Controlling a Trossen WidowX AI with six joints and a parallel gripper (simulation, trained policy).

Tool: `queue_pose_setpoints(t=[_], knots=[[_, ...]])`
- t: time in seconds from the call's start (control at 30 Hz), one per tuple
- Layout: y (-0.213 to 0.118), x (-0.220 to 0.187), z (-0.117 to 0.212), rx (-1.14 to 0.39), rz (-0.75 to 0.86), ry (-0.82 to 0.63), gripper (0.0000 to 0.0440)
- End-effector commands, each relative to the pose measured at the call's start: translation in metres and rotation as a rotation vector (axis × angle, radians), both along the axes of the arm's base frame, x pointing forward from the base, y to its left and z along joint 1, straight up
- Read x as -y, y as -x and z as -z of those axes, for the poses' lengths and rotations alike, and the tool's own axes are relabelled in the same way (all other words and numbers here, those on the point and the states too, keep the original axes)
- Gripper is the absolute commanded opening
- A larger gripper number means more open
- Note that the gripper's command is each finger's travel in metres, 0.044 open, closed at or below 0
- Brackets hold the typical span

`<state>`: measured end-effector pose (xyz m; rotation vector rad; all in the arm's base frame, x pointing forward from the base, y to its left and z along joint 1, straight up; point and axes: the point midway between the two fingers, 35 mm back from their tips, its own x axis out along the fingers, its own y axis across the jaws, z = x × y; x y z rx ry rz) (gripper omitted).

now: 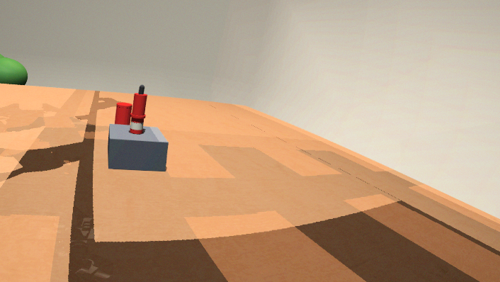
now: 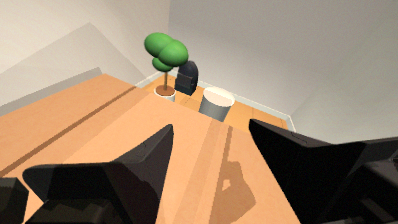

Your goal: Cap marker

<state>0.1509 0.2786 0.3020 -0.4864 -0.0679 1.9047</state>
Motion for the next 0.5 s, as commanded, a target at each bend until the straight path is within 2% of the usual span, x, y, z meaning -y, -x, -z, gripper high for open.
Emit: queue_pose_setpoints(t=[0.0,0.47], knots=[[-0.007,0.002,0.005,-0.001,0.022,0.027,0.0335],[-0.032,0.021,0.029,-0.019,0.120,0.159,0.0334]])
